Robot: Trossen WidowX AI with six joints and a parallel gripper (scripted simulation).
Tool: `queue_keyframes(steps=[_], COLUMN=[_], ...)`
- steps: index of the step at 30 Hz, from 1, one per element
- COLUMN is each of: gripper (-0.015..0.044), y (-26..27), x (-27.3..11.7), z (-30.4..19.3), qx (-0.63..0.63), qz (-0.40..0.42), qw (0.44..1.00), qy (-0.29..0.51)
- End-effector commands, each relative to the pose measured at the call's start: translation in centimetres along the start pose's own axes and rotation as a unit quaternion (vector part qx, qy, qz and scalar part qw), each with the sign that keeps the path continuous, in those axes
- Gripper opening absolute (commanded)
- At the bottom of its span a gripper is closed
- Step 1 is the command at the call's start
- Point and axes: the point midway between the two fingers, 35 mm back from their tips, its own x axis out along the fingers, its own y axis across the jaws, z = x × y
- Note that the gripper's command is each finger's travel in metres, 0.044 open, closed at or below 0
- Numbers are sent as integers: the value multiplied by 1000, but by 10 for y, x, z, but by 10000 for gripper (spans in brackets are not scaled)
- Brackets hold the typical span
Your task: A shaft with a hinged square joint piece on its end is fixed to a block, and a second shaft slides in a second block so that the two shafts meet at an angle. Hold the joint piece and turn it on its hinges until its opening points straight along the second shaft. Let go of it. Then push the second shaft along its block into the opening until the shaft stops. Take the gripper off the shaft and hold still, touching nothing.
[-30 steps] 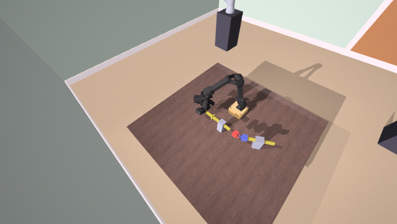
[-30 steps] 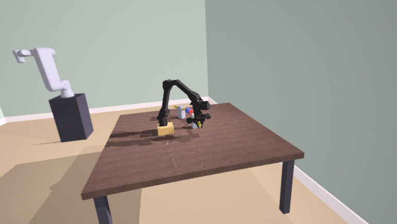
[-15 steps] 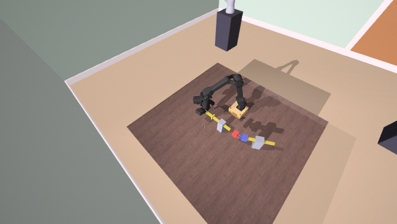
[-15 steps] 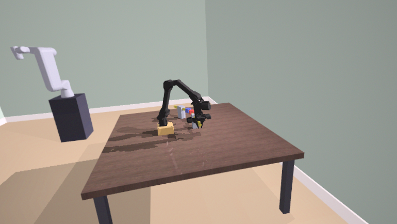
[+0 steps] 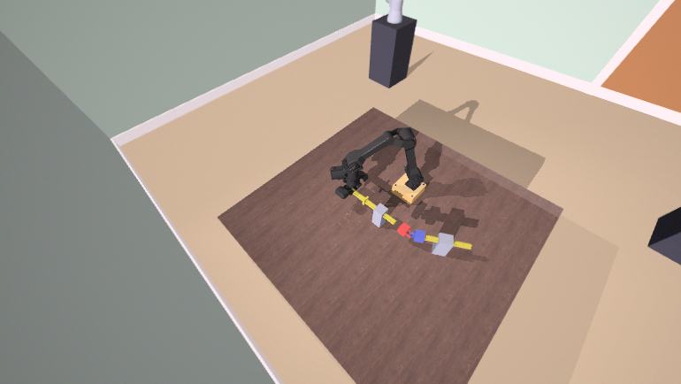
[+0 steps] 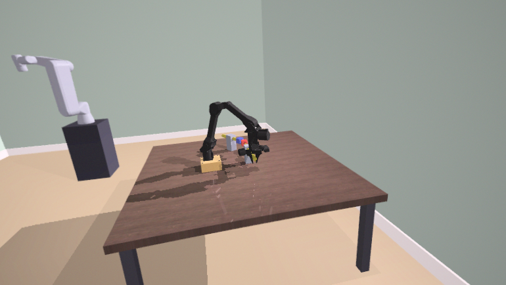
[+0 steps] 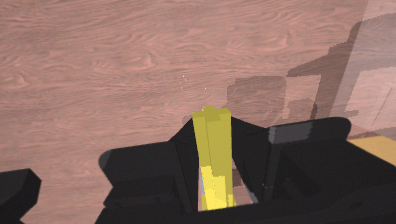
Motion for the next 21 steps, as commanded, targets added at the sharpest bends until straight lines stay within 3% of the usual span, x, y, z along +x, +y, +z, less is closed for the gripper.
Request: queue_keyframes(steps=[1,11,21], gripper=[67,0,0], y=[-1,0,0], x=[2,0,1], z=[-1,0,-8], qx=[1,0,0], qz=[-10,-4,-7], qw=[1000,1000,1000], qy=[2,0,2])
